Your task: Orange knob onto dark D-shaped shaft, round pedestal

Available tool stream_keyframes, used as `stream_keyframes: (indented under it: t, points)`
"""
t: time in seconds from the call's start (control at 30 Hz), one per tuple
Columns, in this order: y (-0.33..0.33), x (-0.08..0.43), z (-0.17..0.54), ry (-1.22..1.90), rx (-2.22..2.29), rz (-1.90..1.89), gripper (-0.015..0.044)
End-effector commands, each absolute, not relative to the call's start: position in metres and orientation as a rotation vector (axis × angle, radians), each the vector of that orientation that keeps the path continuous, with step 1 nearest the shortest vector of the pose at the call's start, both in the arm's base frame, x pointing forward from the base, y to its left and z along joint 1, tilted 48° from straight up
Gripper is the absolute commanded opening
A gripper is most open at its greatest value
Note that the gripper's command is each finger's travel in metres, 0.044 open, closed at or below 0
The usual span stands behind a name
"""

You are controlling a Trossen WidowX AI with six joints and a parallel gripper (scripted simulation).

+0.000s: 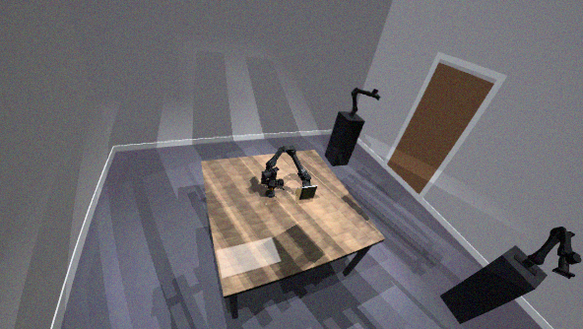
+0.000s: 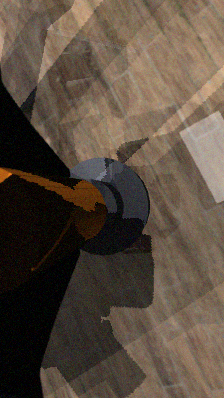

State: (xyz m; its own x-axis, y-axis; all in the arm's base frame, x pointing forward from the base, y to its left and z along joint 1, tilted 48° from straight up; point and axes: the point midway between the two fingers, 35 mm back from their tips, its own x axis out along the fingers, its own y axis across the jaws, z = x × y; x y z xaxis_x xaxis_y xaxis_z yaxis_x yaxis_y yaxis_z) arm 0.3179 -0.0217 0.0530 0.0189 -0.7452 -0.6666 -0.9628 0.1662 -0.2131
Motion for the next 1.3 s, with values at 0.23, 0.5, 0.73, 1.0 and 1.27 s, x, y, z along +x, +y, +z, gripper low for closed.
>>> stream_keyframes:
  t: [0.23,0.5,0.73,1.0,1.27]
  points:
    - [-0.0191,0.3187,0.0573,1.494,-0.756,-0.56,0.0]
    - [-0.0171,0.3175,0.0552,1.362,-0.507,-0.776,0.0]
    - [-0.0156,0.3169,0.0534,1.361,-0.505,-0.778,0.0]
    - [-0.0158,0.3165,0.0512,1.36,-0.505,-0.778,0.0]
    - [-0.0177,0.317,0.05,1.36,-0.505,-0.778,0.0]
